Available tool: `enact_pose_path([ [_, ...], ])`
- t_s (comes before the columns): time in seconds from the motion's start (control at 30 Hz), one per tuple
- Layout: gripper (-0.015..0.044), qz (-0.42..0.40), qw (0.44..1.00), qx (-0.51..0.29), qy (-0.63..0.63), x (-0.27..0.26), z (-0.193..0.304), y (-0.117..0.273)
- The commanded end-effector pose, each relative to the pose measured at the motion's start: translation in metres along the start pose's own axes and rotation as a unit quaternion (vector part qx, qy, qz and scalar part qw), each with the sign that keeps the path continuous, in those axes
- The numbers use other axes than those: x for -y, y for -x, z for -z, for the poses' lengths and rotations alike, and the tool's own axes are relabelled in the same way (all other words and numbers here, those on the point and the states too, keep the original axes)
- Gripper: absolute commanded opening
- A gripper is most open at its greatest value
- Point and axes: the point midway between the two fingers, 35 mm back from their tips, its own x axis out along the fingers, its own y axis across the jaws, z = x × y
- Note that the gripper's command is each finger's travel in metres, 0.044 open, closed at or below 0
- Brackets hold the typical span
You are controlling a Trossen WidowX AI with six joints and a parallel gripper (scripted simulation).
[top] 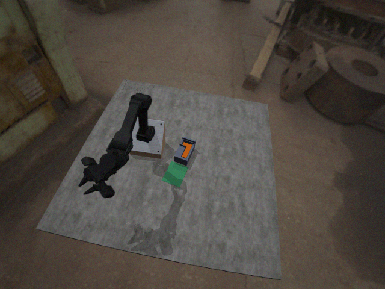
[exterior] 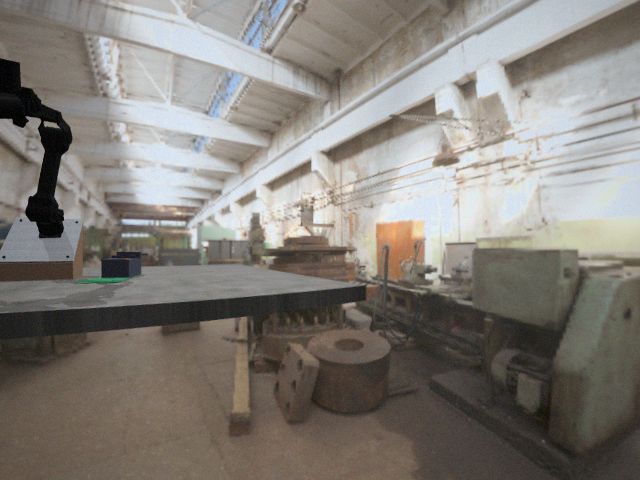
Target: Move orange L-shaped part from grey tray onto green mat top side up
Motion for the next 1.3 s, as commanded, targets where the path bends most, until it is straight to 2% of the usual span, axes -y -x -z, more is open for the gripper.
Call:
enact_pose_path([
  [0.0, 0.0180, -0.060, 0.994, -0.091, 0.021, -0.041, 0.059, -0.013],
  [0.13, 0.0180, -0.124, 0.974, -0.186, 0.043, -0.088, 0.124, -0.004],
  [0.27, 0.0180, -0.188, 0.941, -0.270, 0.080, -0.130, 0.183, 0.026],
  [0.47, 0.0180, -0.286, 0.872, -0.367, 0.153, -0.175, 0.260, 0.104],
  [0.67, 0.0180, -0.354, 0.793, -0.428, 0.251, -0.191, 0.322, 0.193],
  [0.97, 0.0180, -0.435, 0.653, -0.461, 0.413, -0.151, 0.389, 0.348],
  [1.13, 0.0180, -0.469, 0.580, -0.430, 0.509, -0.097, 0.408, 0.420],
  [1.27, 0.0180, -0.491, 0.527, -0.380, 0.580, -0.045, 0.417, 0.461],
])
